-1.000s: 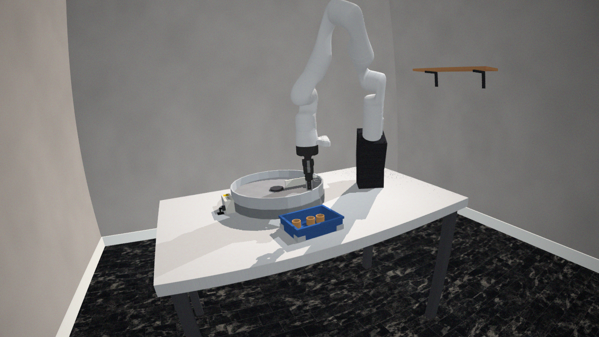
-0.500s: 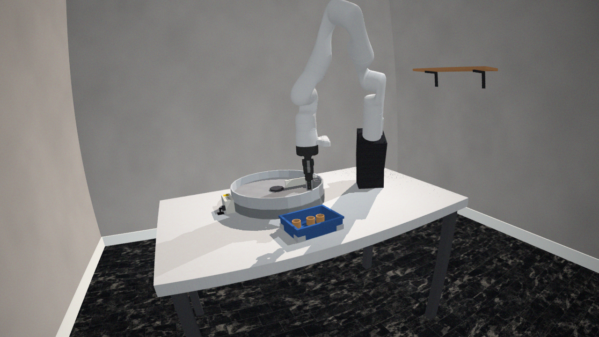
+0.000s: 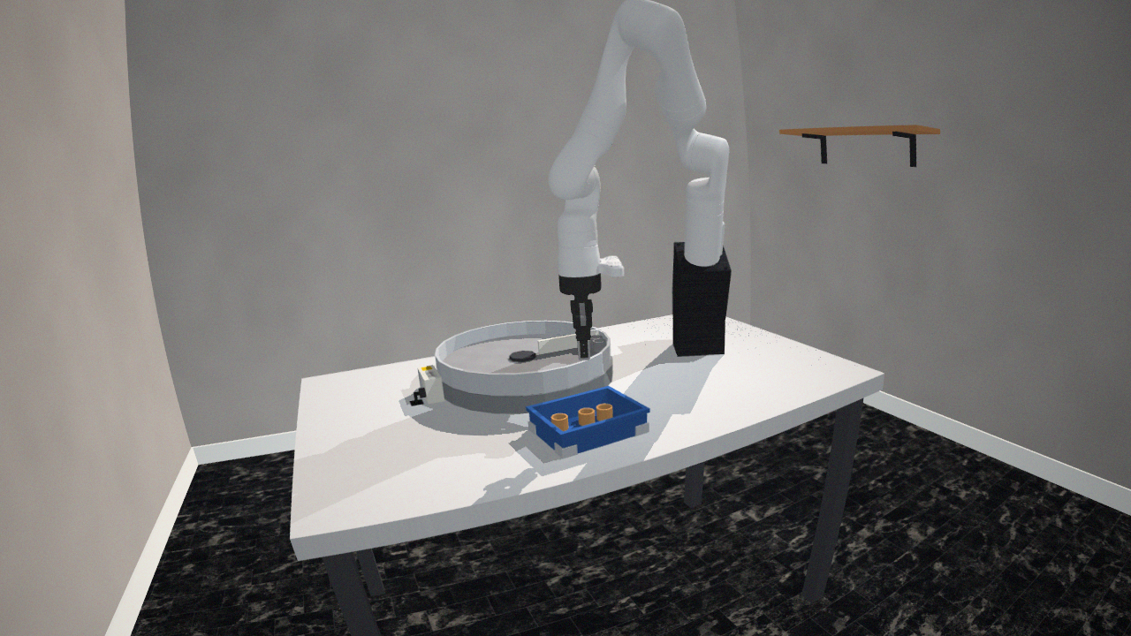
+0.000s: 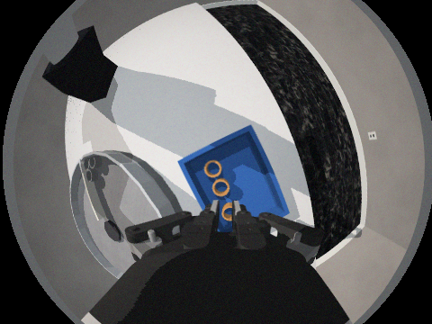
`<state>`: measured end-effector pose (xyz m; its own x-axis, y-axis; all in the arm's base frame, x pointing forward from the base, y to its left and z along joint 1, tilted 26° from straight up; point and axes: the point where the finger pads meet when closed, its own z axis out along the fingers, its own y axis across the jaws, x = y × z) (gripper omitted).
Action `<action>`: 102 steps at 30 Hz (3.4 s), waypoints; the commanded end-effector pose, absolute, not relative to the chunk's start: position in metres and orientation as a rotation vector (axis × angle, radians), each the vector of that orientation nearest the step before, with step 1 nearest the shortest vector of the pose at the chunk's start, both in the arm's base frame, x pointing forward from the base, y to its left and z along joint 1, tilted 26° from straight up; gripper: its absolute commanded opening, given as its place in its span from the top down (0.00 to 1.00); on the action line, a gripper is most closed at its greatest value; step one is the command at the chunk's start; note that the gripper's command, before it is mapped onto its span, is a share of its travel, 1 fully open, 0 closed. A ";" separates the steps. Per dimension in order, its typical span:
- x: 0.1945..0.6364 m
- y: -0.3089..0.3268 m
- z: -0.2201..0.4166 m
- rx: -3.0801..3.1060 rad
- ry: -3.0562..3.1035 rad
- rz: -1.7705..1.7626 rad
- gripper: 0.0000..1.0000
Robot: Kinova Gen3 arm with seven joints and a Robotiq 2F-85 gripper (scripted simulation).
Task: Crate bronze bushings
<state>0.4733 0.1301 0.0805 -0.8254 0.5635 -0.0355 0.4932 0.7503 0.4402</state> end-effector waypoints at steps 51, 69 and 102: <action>0.473 0.123 0.095 0.562 2.814 0.596 0.00; 0.472 0.116 0.110 0.280 2.823 0.558 0.00; 0.471 0.116 0.109 0.280 2.824 0.558 0.00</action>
